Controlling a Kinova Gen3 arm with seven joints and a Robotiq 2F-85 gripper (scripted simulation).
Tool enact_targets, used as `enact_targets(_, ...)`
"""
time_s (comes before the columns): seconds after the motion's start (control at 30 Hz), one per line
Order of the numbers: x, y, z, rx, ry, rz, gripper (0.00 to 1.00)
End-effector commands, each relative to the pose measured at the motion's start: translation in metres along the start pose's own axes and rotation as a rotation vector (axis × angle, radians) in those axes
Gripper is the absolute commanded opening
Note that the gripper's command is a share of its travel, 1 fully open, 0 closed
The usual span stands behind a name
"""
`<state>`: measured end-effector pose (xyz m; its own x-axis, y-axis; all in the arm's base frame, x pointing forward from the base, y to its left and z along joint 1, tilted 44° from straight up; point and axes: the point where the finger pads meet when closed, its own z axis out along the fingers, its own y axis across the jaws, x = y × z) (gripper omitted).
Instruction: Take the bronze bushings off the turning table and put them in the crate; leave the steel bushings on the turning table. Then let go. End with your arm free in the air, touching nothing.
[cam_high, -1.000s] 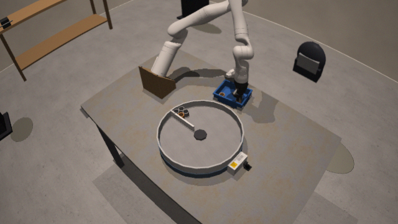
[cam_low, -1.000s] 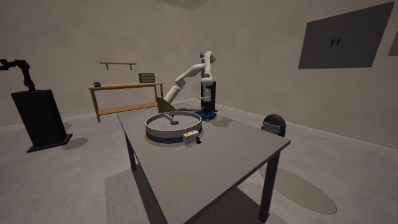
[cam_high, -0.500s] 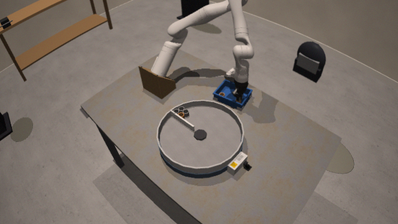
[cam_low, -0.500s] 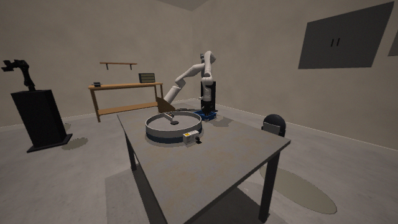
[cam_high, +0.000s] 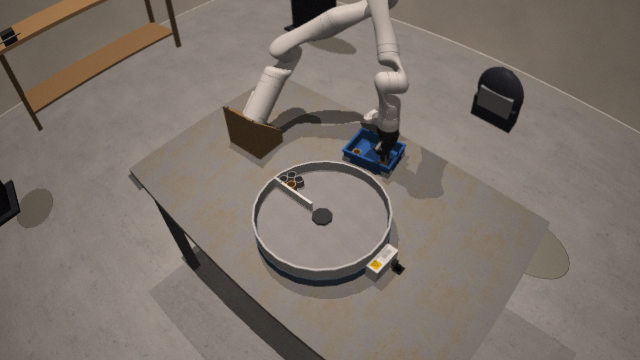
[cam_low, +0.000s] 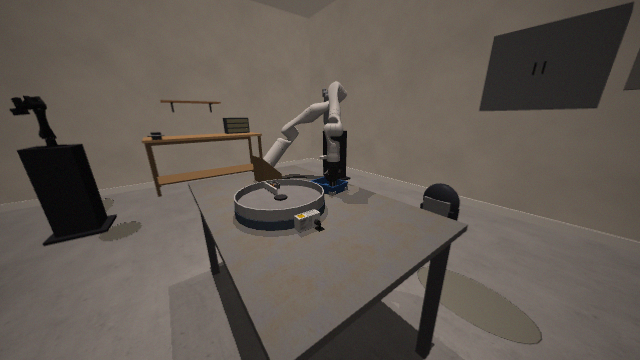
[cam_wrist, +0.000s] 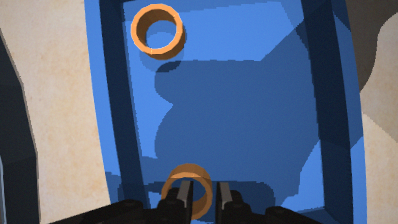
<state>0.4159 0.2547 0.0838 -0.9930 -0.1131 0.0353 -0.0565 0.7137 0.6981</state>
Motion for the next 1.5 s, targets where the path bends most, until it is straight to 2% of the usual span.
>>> enact_targets(0.0, -0.001, 0.000, -0.004, 0.001, -0.004, 0.000, 0.16)
enact_targets(1.0, -0.001, 0.000, -0.010, 0.000, -0.004, 0.000, 0.16)
enact_targets(1.17, -0.001, 0.000, -0.063, 0.001, -0.004, 0.000, 0.16)
enact_targets(1.47, -0.001, 0.000, -0.063, 0.001, -0.004, 0.000, 0.16)
